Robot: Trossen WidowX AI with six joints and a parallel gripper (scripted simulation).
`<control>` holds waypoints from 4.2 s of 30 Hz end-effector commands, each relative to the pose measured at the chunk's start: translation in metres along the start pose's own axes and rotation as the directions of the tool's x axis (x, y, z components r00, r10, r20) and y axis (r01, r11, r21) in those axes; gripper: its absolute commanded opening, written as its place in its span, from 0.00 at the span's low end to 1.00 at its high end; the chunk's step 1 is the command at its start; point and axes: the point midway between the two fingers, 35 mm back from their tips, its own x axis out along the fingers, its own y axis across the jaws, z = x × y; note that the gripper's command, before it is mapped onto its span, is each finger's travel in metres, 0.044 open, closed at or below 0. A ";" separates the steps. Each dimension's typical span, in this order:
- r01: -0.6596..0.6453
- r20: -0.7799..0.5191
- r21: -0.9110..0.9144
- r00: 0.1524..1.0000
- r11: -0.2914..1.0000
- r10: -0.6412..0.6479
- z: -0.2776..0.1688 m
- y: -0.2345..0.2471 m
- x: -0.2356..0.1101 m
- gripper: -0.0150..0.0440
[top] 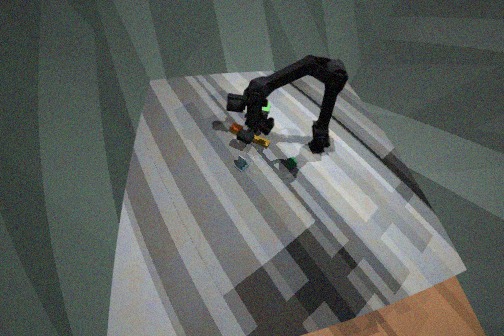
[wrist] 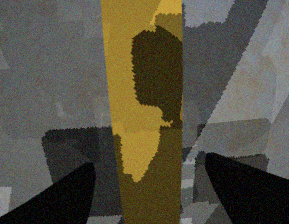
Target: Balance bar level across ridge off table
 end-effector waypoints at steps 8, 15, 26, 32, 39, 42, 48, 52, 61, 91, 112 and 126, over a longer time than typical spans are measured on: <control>-0.007 0.001 -0.004 1.000 1.000 0.007 0.000 0.001 0.002 0.79; -0.001 0.003 0.000 1.000 1.000 0.001 0.000 0.000 0.002 0.57; -0.001 0.003 0.000 1.000 1.000 0.001 0.000 0.000 0.000 0.34; -0.002 0.002 -0.001 1.000 1.000 0.002 -0.003 -0.001 -0.014 0.25; -0.003 0.002 -0.001 1.000 1.000 0.003 -0.005 -0.002 -0.032 0.25; -0.003 0.002 -0.001 1.000 1.000 0.003 -0.005 -0.002 -0.040 0.25; -0.004 0.001 -0.002 1.000 1.000 0.004 -0.006 -0.002 -0.055 0.25; -0.004 0.001 -0.002 1.000 1.000 0.004 -0.006 -0.002 -0.065 0.25; -0.005 0.001 -0.003 1.000 1.000 0.005 -0.004 -0.001 -0.089 0.25; -0.004 0.001 0.640 1.000 0.769 0.005 0.002 -0.022 -0.114 0.25; -0.001 0.001 0.999 1.000 0.039 0.001 0.004 -0.052 -0.115 0.25; -0.001 0.001 0.868 1.000 -0.496 -0.001 0.004 -0.072 -0.117 0.25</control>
